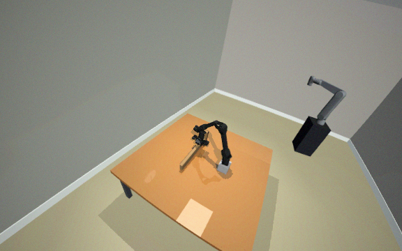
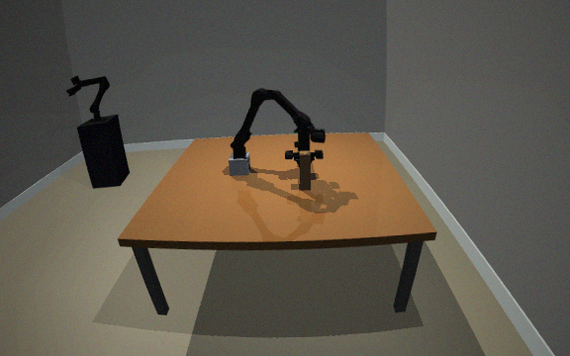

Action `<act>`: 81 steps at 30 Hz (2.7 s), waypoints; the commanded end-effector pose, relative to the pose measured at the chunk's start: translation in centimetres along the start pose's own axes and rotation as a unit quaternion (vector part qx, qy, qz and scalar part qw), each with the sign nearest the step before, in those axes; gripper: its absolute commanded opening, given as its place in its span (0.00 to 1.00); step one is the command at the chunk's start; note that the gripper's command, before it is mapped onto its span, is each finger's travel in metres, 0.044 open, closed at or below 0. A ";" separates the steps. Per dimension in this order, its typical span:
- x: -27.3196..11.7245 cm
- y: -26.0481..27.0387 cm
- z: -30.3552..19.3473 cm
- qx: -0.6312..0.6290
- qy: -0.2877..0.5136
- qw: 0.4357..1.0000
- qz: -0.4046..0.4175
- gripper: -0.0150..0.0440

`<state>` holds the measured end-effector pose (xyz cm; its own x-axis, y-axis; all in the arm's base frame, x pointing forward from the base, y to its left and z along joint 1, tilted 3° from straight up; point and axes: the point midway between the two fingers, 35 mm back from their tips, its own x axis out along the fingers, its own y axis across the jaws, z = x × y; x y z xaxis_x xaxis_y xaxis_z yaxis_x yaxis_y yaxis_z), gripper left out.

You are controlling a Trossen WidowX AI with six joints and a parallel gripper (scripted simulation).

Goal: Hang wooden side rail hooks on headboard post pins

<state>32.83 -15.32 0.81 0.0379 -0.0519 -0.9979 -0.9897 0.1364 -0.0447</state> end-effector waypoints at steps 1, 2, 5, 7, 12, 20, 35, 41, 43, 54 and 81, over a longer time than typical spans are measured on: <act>-0.3 -0.3 -0.2 -0.002 0.002 1.000 -0.005 0.25; -0.3 -0.3 -0.2 -0.002 0.002 1.000 -0.005 0.25; -0.3 -0.4 -0.2 -0.002 0.002 1.000 -0.005 0.25; -0.3 -0.4 -0.2 -0.002 0.002 1.000 -0.005 0.25; -0.2 -0.5 -0.3 -0.002 0.002 1.000 -0.005 0.25; -0.2 -0.4 -0.4 -0.002 0.002 1.000 -0.005 0.25; -0.1 -0.3 -0.5 -0.002 0.002 1.000 -0.005 0.25; 0.0 -0.3 -0.5 -0.002 0.002 1.000 -0.005 0.25; 0.0 -0.3 -0.5 -0.002 0.002 1.000 -0.005 0.25; 0.2 -0.3 -0.5 -0.002 0.002 1.000 -0.005 0.25; 0.6 -0.3 -0.5 -0.002 0.002 1.000 -0.005 0.25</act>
<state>33.05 -15.79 0.27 0.0453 -0.0516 -0.9976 -0.9905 0.1275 -0.0516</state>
